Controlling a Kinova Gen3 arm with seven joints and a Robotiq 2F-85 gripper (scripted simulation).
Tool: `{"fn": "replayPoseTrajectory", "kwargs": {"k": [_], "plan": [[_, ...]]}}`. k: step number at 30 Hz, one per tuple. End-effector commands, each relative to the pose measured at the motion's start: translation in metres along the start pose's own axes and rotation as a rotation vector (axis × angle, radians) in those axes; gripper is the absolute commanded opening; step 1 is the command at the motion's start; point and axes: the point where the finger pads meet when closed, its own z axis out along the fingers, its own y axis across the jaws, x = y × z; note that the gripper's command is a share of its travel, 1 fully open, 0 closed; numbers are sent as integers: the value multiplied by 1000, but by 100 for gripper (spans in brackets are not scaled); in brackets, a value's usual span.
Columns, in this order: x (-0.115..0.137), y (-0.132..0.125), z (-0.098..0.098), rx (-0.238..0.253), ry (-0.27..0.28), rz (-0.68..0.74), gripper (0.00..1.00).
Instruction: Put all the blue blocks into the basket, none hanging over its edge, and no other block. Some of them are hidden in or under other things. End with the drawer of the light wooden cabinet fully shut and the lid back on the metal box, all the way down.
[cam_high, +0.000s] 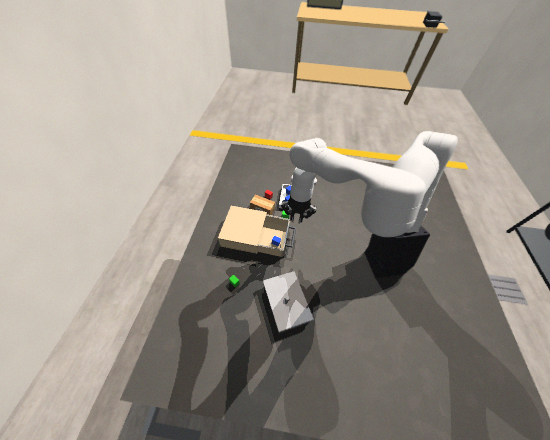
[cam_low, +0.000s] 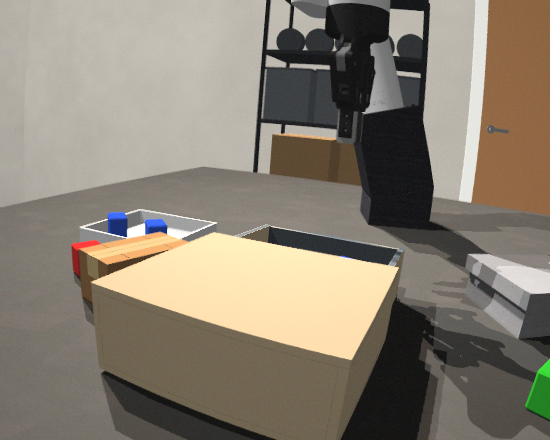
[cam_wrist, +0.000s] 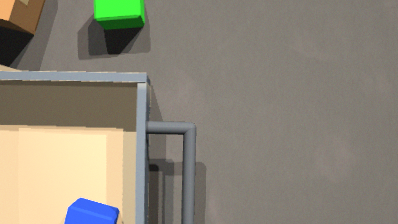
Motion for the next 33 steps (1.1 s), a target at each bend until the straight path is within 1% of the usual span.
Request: {"fn": "replayPoseTrajectory", "kwargs": {"k": [1, 13, 18, 23, 25, 29, 33], "plan": [[0, 0, -2, 1, -1, 0, 30], [0, -1, -4, 1, -1, -6, 30], [-1, -3, -3, -2, -1, -62, 30], [-4, -8, -2, -8, -2, -193, 30], [-4, -8, -2, -8, -2, -193, 30], [-7, -15, -2, -12, -3, -350, 30], [-10, -24, -1, -15, -5, -539, 30]]}}
